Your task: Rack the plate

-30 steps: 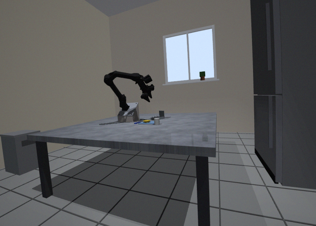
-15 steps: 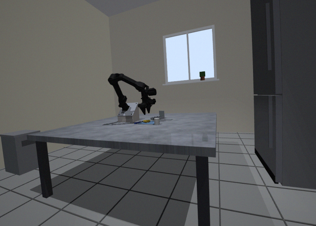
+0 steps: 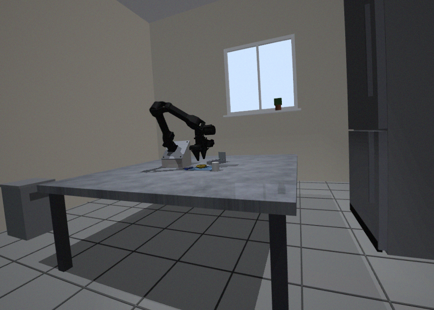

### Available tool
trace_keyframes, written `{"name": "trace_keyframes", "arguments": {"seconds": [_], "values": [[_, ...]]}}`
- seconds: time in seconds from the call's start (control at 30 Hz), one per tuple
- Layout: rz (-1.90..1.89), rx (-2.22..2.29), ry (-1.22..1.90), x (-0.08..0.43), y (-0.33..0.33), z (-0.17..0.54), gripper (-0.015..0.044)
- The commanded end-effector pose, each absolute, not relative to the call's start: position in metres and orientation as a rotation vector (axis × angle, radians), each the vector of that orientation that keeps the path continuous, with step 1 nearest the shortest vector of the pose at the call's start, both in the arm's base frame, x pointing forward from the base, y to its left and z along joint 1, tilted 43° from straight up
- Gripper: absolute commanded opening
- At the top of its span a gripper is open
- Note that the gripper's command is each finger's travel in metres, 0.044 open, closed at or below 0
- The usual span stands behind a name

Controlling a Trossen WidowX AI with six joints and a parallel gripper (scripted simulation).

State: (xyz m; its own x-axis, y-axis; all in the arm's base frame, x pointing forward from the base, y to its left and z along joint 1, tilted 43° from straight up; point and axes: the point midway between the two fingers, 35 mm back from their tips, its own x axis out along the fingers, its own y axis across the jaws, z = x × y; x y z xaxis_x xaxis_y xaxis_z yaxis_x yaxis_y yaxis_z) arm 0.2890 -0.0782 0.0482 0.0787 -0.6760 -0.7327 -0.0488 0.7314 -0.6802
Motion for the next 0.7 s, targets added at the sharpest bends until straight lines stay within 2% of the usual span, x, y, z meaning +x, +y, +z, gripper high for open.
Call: {"name": "trace_keyframes", "arguments": {"seconds": [0.0,0.67], "values": [[-0.520,-0.646,1.439,0.289,-0.083,0.042,0.0400],[-0.522,-0.648,1.438,0.290,-0.104,0.017,0.0400]]}}
